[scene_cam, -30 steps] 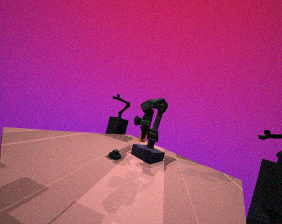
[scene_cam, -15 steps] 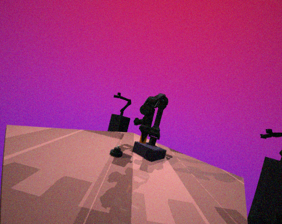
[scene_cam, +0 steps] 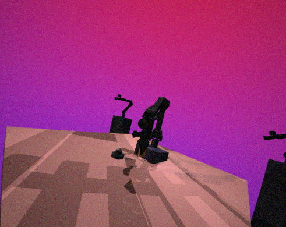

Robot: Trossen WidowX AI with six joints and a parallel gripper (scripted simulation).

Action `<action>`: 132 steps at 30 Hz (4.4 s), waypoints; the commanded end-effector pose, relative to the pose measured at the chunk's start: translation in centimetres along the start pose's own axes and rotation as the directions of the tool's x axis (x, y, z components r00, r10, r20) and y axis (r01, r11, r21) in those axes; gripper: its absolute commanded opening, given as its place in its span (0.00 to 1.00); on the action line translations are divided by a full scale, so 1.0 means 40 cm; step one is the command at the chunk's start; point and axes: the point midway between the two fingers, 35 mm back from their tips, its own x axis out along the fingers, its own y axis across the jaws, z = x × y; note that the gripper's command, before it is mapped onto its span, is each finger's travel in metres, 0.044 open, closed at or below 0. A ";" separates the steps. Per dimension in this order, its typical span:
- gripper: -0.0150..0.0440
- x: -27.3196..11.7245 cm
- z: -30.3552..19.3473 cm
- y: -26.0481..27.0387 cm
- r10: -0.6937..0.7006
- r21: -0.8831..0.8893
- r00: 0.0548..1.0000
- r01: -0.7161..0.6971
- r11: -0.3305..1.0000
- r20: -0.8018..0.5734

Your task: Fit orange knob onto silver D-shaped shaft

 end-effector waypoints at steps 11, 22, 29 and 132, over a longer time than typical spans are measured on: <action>0.25 0.174 0.000 0.006 -0.012 0.001 1.000 0.012 1.000 0.004; 0.39 0.173 -0.005 0.003 -0.012 -0.003 1.000 0.012 1.000 -0.001; 0.66 0.173 -0.005 0.003 -0.012 -0.003 1.000 0.012 1.000 -0.001; 0.25 0.153 -0.006 0.009 -0.012 0.001 1.000 0.012 1.000 0.004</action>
